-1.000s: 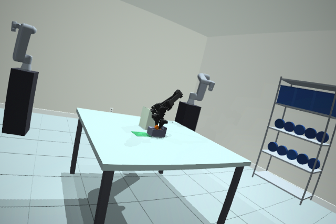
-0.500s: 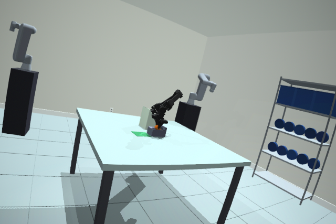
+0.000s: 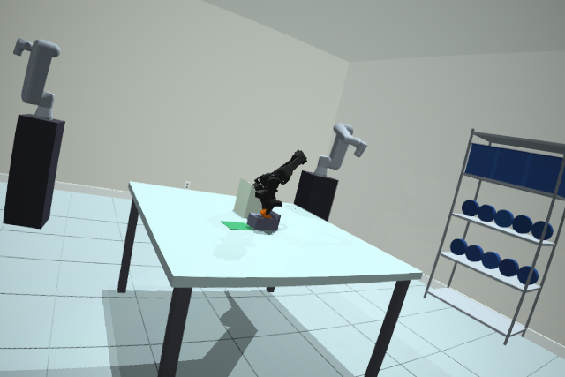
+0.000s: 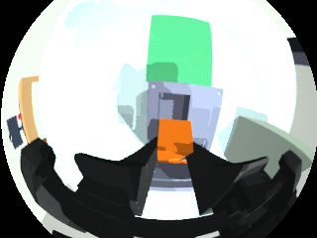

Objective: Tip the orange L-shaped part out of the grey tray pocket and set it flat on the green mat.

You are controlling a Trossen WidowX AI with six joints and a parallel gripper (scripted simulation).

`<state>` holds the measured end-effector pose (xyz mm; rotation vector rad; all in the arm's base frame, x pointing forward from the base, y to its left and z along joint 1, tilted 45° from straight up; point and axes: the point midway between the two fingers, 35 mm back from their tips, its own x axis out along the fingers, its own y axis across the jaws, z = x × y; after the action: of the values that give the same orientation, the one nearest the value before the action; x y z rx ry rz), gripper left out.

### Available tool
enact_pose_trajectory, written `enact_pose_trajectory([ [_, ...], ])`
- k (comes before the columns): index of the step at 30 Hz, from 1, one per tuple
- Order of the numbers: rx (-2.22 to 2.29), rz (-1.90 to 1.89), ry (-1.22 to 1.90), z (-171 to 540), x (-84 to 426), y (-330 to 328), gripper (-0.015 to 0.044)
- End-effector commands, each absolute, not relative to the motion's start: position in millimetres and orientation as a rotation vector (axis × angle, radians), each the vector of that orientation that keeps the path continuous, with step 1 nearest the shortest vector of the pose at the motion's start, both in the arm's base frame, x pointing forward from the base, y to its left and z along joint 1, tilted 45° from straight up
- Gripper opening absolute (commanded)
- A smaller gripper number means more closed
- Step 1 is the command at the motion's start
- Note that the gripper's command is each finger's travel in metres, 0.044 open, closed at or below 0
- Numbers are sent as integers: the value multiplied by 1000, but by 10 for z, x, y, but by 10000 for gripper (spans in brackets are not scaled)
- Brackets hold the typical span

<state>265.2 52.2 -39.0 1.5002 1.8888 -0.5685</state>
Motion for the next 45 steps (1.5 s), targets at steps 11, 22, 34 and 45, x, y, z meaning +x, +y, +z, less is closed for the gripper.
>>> enact_pose_trajectory([
  [11, 1499, -566, 1887, -229, 2688, 373, 0],
  [22, 1500, -567, 1887, -106, 2710, 253, 0],
  [34, 1499, -568, 1887, 29, 2735, 122, 0],
  [45, 1499, -569, 1887, 152, 2757, 3, 0],
])
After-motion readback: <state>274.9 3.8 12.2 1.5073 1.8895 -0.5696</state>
